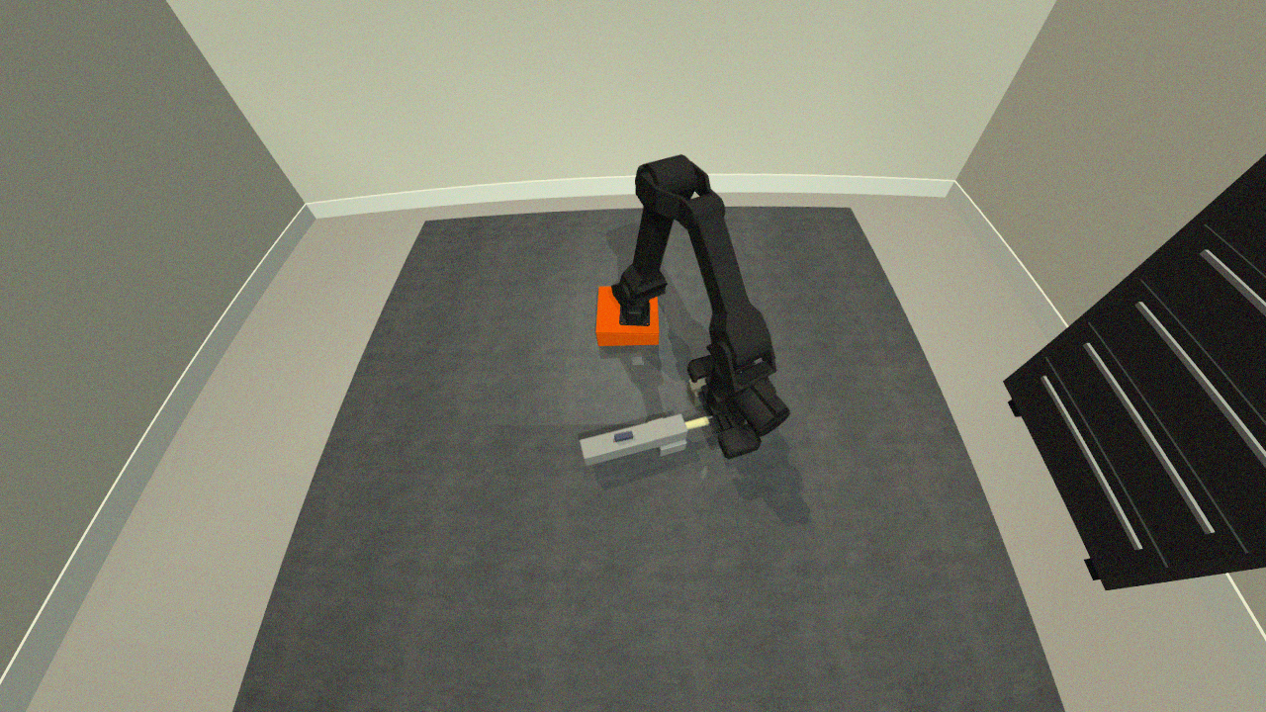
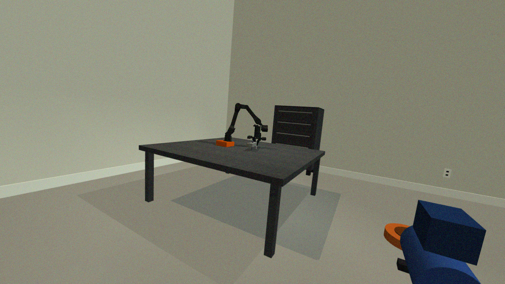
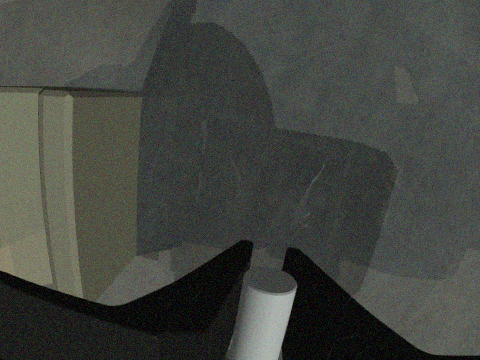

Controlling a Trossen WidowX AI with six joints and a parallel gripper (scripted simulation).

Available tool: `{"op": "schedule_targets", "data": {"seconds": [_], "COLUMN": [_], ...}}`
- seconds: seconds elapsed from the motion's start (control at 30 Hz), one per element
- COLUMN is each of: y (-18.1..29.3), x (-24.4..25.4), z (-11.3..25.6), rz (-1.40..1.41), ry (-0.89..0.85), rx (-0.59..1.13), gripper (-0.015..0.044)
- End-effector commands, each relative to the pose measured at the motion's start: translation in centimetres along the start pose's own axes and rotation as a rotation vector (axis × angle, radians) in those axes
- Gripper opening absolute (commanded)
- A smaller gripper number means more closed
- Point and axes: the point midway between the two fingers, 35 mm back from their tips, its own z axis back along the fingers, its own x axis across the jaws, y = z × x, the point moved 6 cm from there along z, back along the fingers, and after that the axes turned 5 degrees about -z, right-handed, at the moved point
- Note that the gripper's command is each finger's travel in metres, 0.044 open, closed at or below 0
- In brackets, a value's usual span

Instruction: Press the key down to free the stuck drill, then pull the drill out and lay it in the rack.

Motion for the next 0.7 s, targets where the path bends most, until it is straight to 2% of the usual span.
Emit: {"op": "schedule_targets", "data": {"seconds": [0.0, 0.4, 0.67], "y": [0.07, 0.49, 0.93], "x": [0.00, -0.01, -0.09], "z": [0.00, -0.11, -0.21], "rz": [0.001, -0.002, -0.003], "ry": [0.000, 0.004, 0.004], "rx": [0.000, 0.002, 0.002], "gripper": [0.0131, 0.0440, 0.0440]}}
